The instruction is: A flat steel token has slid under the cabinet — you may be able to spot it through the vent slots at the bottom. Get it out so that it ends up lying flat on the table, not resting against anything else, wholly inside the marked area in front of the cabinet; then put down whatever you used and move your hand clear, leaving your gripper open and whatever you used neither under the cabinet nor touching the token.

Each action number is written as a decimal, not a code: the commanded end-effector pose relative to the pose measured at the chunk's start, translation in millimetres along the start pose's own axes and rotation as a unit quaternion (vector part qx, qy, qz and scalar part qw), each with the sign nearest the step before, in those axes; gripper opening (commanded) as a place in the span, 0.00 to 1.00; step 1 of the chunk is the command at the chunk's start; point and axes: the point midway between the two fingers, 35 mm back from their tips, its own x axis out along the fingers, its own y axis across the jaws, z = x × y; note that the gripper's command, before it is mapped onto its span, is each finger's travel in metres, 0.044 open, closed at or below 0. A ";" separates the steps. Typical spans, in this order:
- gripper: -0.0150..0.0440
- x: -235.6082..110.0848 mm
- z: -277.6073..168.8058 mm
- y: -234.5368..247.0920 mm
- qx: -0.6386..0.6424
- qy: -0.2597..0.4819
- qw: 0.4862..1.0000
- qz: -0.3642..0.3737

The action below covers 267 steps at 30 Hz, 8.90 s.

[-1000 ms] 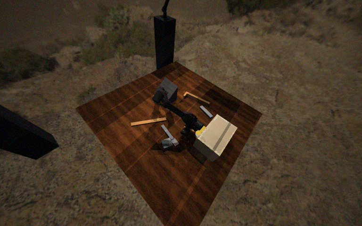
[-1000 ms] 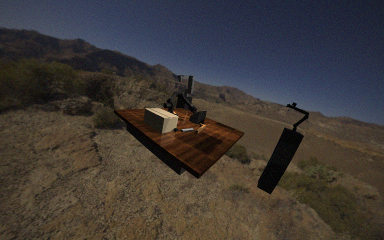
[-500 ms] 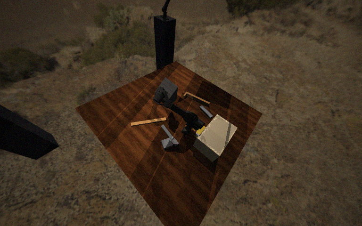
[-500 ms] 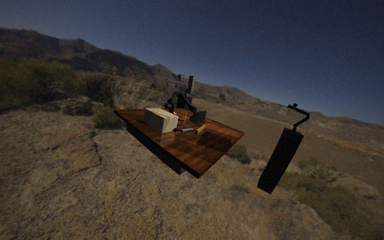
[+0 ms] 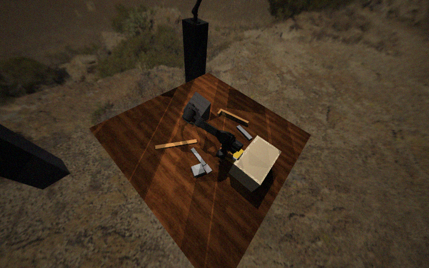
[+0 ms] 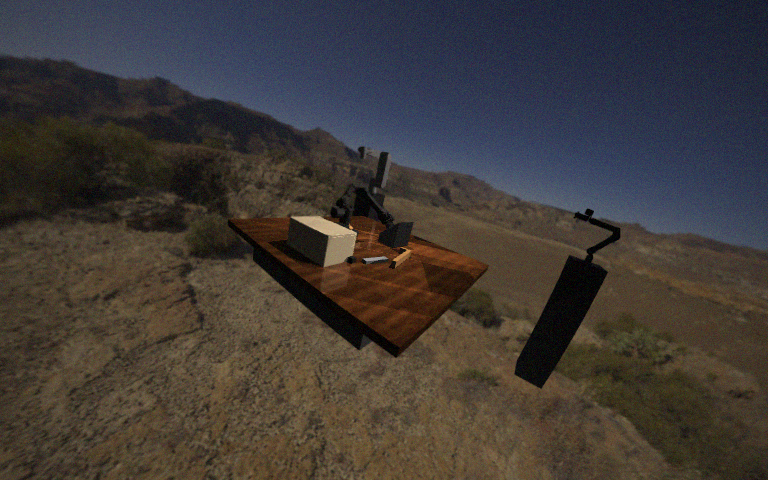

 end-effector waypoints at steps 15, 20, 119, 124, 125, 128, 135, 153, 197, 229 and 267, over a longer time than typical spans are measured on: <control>0.25 1.0 -12.6 2.4 -0.004 0.002 1.000 0.003; 0.25 1.0 -17.2 2.1 -0.004 0.002 1.000 0.003; 0.25 1.2 -124.7 -4.4 -0.006 0.005 1.000 0.003; 0.25 1.2 -130.8 -4.9 -0.006 0.005 1.000 0.003; 0.25 1.2 -132.1 -5.0 -0.006 0.005 1.000 0.003; 0.25 1.2 -135.7 -5.4 -0.006 0.005 1.000 0.003; 0.25 1.2 -144.3 -6.1 -0.006 0.005 1.000 0.003; 0.25 1.1 -165.7 -8.0 -0.007 0.005 1.000 0.003; 0.68 -1.7 -176.5 -22.5 -0.014 0.006 1.000 0.004; 0.43 0.3 -176.4 -23.7 -0.012 0.002 1.000 0.002; 0.25 0.0 -141.1 -23.3 -0.007 0.004 1.000 0.002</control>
